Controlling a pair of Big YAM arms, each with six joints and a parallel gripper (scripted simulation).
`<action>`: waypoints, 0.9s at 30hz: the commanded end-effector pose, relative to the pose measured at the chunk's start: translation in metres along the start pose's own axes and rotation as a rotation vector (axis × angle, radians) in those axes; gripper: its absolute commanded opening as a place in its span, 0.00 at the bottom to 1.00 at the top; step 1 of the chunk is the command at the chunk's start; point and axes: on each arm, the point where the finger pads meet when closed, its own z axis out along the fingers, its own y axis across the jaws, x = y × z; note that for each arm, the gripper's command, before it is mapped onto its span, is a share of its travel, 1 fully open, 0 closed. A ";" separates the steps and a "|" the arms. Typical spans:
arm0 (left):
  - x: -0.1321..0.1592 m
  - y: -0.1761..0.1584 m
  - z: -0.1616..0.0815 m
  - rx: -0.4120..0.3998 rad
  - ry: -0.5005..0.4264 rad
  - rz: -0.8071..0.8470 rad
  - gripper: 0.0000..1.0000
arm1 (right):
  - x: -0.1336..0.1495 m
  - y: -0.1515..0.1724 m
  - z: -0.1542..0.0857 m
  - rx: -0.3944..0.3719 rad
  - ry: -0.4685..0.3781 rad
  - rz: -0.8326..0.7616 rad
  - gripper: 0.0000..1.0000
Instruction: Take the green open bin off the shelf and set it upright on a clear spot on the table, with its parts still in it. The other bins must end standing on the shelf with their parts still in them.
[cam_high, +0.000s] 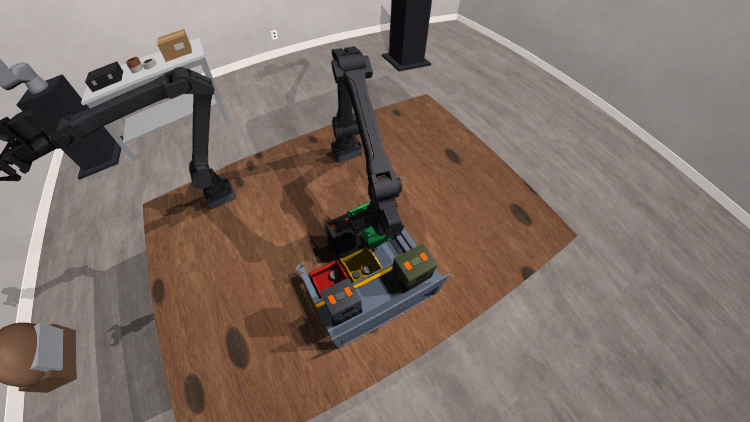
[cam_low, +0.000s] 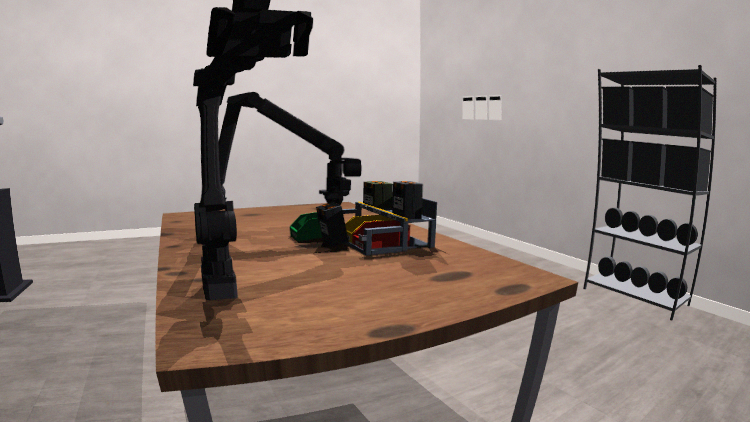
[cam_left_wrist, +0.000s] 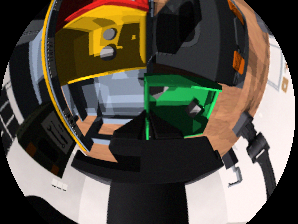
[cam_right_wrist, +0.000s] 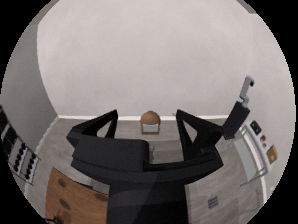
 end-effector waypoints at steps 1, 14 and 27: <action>-0.008 0.021 -0.018 -0.045 -0.009 0.015 0.05 | -0.019 -0.005 -0.007 0.007 -0.053 -0.009 1.00; -0.008 0.021 -0.019 -0.046 -0.009 0.014 0.04 | -0.019 -0.005 -0.007 0.007 -0.053 -0.009 1.00; -0.009 0.021 -0.019 -0.047 -0.010 0.014 0.04 | -0.019 -0.005 -0.007 0.007 -0.053 -0.009 1.00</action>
